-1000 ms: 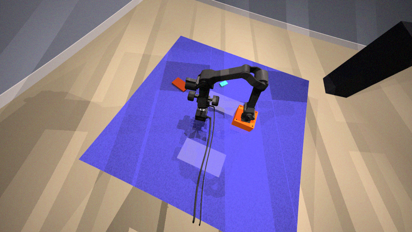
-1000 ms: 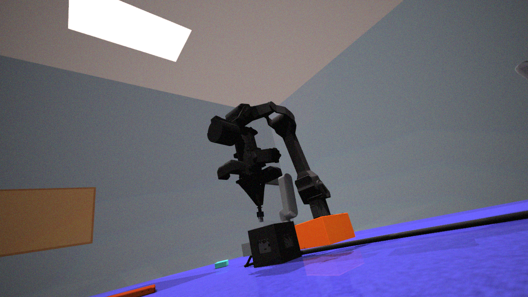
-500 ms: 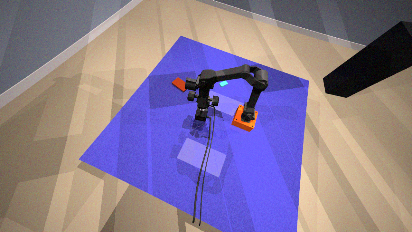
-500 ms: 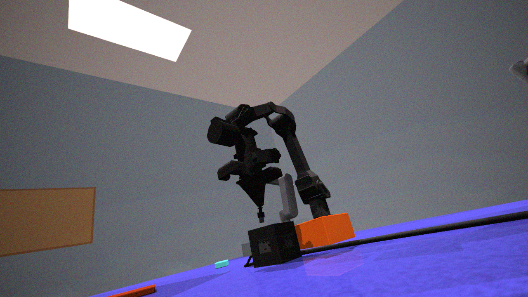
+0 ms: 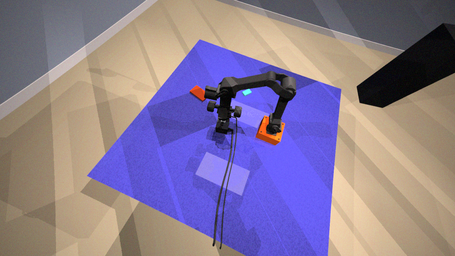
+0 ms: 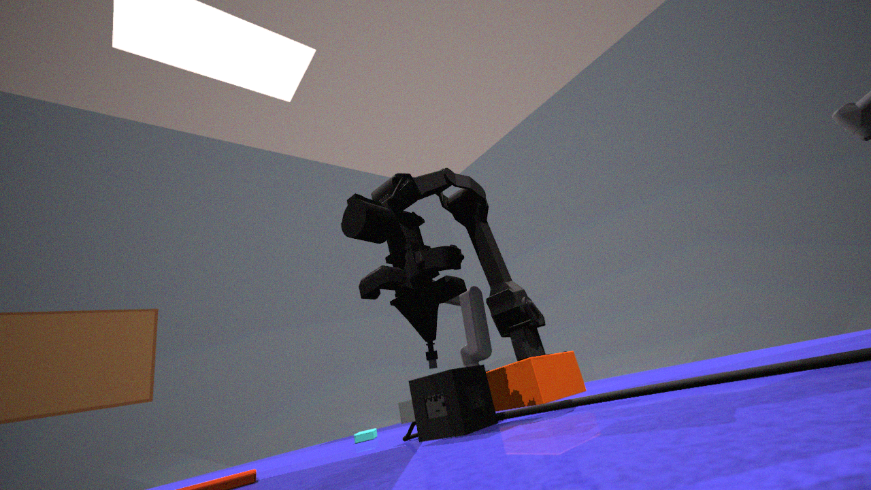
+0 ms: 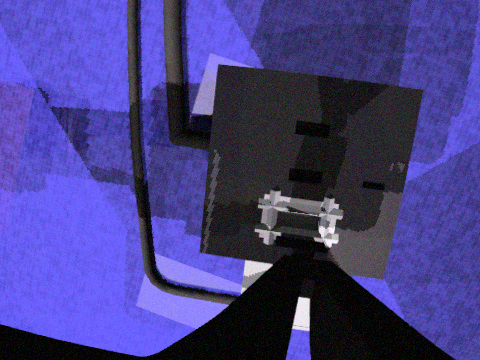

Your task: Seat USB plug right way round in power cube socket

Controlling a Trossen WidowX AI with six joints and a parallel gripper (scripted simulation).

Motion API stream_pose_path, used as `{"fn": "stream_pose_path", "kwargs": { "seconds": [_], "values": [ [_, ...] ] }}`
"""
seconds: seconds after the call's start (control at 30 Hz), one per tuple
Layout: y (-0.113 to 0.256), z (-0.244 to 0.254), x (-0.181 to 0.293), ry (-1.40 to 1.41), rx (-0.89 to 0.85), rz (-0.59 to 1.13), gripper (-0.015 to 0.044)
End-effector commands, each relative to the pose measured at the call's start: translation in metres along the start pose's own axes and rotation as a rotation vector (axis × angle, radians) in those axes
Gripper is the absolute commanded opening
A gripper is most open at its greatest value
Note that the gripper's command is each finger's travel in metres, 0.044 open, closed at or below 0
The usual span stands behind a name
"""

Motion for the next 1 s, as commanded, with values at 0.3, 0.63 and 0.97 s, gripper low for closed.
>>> {"fn": "stream_pose_path", "kwargs": {
  "seconds": [0.3, 0.63, 0.97],
  "values": [
    [-0.0020, -0.0002, -0.0016, 0.005, 0.000, -0.018, 0.0000],
    [-0.0032, -0.0002, -0.0020, 0.005, 0.000, -0.025, 0.0000],
    [-0.0044, -0.0002, -0.0020, 0.005, 0.000, -0.025, 0.0000]
  ]
}}
Point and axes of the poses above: the point midway between the two fingers, 35 mm back from their tips, its own y axis back along the fingers, its own z axis across the jaws, x = y × z, the point moved 1 cm from there along y, back along the fingers, and after that the axes turned 2 degrees about -y, right-handed, at the moved point
